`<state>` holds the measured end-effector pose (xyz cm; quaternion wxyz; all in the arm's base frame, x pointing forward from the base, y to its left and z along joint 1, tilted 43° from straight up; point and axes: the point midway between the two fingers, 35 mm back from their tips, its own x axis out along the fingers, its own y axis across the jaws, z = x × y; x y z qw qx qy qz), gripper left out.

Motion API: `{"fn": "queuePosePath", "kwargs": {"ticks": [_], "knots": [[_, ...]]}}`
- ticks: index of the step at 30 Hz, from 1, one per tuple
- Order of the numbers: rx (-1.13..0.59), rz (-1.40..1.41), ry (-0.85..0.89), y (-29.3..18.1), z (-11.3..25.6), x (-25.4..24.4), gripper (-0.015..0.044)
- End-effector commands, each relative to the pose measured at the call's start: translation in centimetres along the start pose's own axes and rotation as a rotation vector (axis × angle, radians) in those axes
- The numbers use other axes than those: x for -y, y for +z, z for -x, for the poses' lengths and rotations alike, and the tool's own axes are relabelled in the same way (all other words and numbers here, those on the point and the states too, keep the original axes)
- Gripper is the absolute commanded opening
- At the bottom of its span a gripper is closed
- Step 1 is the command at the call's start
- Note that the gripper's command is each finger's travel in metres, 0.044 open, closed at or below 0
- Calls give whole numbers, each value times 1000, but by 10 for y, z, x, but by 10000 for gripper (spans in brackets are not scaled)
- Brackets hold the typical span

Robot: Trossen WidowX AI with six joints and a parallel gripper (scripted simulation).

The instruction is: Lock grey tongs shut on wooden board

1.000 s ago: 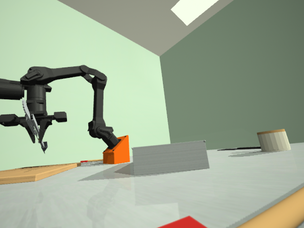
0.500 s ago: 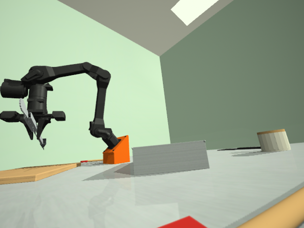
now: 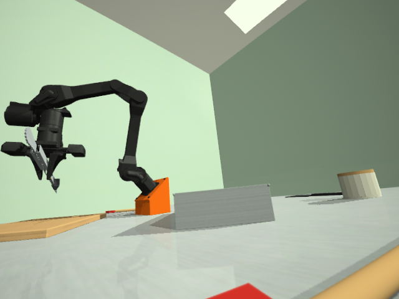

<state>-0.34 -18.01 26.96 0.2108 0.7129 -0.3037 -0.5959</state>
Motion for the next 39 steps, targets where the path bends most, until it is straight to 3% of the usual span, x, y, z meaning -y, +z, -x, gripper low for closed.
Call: {"fn": "queuePosePath", "kwargs": {"ticks": [1, 39], "knots": [[-2, 6, 3, 0, -1, -1, -150], [-8, 3, 1, 1, -63, -3, -150]]}}
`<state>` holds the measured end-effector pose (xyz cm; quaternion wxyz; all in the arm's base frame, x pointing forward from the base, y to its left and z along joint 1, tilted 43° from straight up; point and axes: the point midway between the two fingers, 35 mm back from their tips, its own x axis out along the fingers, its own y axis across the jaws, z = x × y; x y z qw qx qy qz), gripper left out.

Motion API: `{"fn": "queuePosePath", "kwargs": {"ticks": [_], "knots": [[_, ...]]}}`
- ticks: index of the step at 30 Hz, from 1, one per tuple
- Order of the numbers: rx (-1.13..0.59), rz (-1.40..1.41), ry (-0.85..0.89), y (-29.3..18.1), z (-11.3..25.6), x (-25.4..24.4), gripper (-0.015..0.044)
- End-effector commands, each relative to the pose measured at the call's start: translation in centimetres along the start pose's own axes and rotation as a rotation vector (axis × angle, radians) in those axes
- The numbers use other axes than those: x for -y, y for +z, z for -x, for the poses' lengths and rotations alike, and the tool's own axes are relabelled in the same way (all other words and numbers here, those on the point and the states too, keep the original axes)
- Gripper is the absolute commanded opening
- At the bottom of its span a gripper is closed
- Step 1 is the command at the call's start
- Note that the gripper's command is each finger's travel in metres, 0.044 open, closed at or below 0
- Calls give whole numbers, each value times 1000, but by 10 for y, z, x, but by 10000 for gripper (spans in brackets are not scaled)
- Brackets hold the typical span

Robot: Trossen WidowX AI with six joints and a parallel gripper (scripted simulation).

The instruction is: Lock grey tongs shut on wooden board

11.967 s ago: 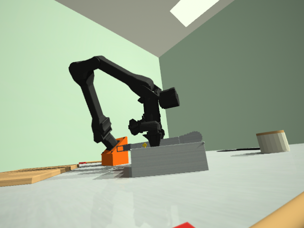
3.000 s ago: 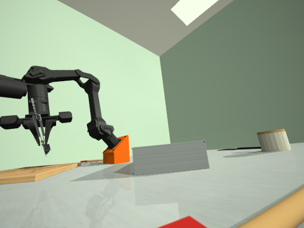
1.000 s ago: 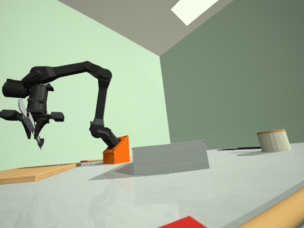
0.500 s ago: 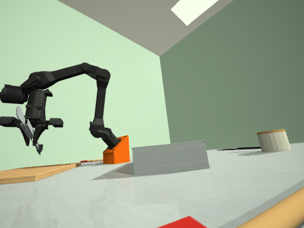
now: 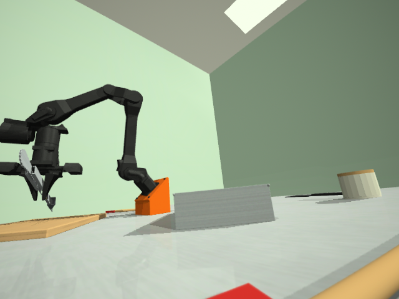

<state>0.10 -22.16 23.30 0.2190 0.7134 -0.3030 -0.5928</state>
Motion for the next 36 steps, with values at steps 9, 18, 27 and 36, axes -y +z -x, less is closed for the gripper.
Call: {"fn": "queuePosePath", "kwargs": {"ticks": [9, 18, 27, 36], "knots": [[1, -8, -8, 0, -22, 4, -150], [0, -9, -8, -1, -27, 5, -150], [-3, -2, -3, -2, -24, 3, 86], [-3, -2, -3, -2, -24, 3, 322]]}}
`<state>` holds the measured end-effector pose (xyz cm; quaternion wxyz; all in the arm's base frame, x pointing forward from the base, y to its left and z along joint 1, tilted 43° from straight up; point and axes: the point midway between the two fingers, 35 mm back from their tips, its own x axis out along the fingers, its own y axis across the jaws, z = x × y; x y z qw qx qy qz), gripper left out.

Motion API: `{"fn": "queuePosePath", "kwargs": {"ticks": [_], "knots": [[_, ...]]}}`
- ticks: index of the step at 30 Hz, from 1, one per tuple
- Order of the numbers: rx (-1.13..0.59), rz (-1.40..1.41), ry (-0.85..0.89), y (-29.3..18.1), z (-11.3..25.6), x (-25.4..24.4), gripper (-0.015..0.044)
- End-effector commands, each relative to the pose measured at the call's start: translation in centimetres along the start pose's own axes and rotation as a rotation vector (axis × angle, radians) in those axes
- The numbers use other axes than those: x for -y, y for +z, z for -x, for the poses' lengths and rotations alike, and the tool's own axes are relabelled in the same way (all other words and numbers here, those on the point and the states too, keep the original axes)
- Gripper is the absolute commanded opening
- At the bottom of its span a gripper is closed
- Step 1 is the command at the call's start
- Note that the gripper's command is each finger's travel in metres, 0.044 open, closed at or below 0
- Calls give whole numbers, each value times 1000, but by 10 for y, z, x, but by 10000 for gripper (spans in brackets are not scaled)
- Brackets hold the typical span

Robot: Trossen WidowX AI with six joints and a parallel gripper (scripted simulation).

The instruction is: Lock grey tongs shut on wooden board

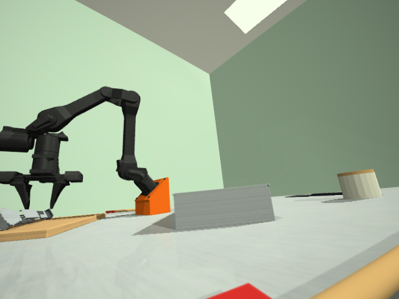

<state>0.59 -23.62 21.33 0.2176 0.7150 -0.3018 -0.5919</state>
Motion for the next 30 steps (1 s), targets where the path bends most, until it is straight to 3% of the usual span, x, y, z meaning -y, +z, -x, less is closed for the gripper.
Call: {"fn": "queuePosePath", "kwargs": {"ticks": [1, 5, 10, 17, 30], "knots": [[0, 0, 1, 0, 0, 0, 349], [0, 0, 1, 0, 0, 0, 440], [11, 10, -17, 8, 1, 1, 440], [44, 44, -110, 54, 10, 11, 440], [8, 16, -99, 127, 58, 33, 440]]}}
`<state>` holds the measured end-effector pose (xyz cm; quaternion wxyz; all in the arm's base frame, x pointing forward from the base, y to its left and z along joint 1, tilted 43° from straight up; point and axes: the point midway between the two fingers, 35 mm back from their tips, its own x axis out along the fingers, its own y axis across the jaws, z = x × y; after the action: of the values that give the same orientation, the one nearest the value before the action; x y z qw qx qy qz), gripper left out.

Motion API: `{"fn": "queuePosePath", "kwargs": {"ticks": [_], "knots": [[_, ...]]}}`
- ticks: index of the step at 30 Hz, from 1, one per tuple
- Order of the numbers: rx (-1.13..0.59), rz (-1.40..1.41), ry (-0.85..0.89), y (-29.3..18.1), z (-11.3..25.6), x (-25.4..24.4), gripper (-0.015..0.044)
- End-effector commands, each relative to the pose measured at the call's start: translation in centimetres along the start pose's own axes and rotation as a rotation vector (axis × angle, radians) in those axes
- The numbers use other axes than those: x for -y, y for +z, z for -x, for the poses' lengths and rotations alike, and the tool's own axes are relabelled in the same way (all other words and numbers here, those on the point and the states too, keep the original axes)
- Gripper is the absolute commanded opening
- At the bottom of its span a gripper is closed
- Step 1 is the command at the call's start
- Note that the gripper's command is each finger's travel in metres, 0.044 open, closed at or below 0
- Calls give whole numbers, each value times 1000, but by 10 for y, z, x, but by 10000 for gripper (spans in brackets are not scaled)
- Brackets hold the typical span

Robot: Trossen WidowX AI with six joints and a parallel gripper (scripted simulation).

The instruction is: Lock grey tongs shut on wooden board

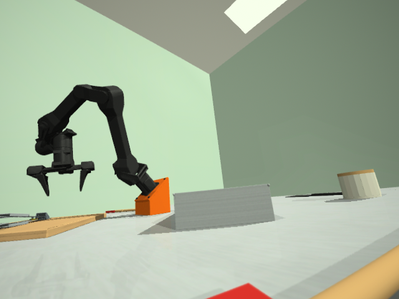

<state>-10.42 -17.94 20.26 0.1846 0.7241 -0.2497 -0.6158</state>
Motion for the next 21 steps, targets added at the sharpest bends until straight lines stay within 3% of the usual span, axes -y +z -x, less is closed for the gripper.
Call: {"fn": "queuePosePath", "kwargs": {"ticks": [1, 9, 14, 21], "knots": [[-14, -13, 46, 19, 17, 8, 440], [-4, -34, 109, 34, 36, 15, 440], [52, -126, 94, 31, 67, 15, 440], [56, -133, 93, 31, 69, 15, 440]]}}
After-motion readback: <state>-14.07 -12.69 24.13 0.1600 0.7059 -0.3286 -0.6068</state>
